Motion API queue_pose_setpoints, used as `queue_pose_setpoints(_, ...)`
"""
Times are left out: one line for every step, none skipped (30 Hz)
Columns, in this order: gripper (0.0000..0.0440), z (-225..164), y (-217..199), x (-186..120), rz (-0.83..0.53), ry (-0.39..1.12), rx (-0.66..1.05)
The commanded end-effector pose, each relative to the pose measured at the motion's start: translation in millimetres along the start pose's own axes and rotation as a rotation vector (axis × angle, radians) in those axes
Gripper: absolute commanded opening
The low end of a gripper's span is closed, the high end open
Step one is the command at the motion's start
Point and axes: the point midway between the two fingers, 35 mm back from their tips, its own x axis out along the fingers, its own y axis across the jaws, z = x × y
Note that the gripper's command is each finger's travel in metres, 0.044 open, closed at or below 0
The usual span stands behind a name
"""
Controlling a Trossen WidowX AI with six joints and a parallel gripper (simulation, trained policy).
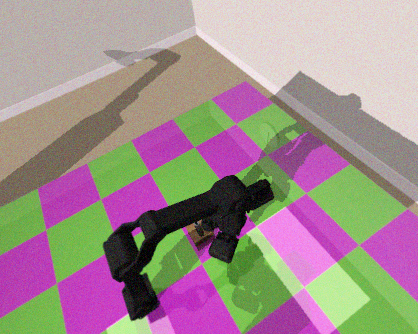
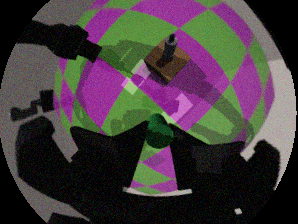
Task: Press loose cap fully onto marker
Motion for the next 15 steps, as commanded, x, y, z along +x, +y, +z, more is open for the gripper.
queue_pose_setpoints(0.0066, 16, -4, -12, -0.009, -0.005, -0.021)
queue_pose_setpoints(0.0064, 20, -4, -14, -0.009, -0.007, -0.027)
queue_pose_setpoints(0.0063, 24, -4, -16, -0.008, -0.009, -0.034)
queue_pose_setpoints(0.0061, 29, -4, -19, -0.007, -0.011, -0.040)
queue_pose_setpoints(0.0059, 33, -4, -21, -0.006, -0.012, -0.046)
queue_pose_setpoints(0.0057, 38, -4, -23, -0.005, -0.014, -0.052)
queue_pose_setpoints(0.0056, 43, -4, -25, -0.003, -0.016, -0.059)
queue_pose_setpoints(0.0054, 47, -4, -26, -0.002, -0.018, -0.066)
queue_pose_setpoints(0.0052, 52, -4, -28, 0.000, -0.020, -0.072)
queue_pose_setpoints(0.0050, 57, -4, -29, 0.002, -0.022, -0.079)
queue_pose_setpoints(0.0048, 61, -4, -31, 0.004, -0.024, -0.086)
queue_pose_setpoints(0.0046, 66, -3, -32, 0.007, -0.025, -0.094)
queue_pose_setpoints(0.0044, 71, -3, -33, 0.009, -0.027, -0.101)
queue_pose_setpoints(0.0041, 76, -3, -34, 0.011, -0.028, -0.108)
queue_pose_setpoints(0.0039, 80, -3, -35, 0.013, -0.029, -0.116)
